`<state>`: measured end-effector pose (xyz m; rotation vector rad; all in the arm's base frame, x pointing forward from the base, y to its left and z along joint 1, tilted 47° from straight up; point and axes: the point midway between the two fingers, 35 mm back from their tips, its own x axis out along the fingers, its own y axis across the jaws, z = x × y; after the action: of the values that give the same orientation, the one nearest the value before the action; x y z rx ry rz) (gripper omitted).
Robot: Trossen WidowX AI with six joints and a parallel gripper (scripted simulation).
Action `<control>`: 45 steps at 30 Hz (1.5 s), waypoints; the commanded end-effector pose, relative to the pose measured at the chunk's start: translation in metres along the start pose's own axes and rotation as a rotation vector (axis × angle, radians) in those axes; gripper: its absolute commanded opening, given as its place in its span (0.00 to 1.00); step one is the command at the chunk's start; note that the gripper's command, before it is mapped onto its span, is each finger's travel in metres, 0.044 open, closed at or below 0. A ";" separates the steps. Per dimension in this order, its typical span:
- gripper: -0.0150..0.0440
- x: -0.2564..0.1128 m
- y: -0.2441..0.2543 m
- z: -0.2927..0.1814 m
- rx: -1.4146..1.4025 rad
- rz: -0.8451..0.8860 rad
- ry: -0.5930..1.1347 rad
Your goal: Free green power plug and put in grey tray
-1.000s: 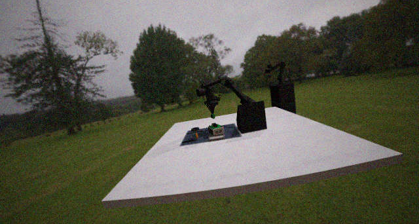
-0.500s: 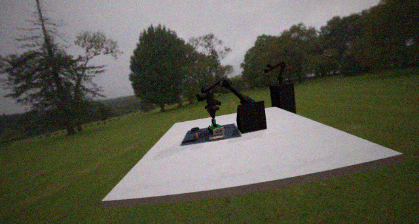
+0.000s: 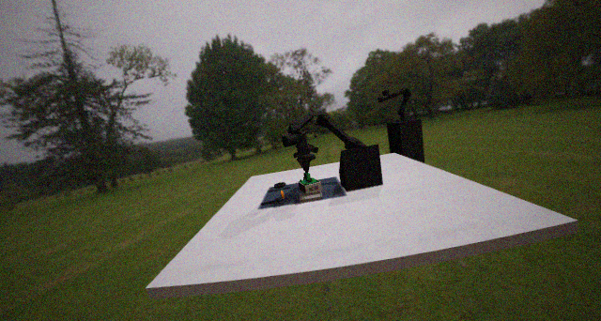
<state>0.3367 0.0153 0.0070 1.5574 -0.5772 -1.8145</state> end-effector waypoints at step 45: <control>0.25 0.045 -0.049 -0.017 0.005 -0.005 0.003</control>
<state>0.3413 0.0232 -0.0574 1.5727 -0.5759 -1.8146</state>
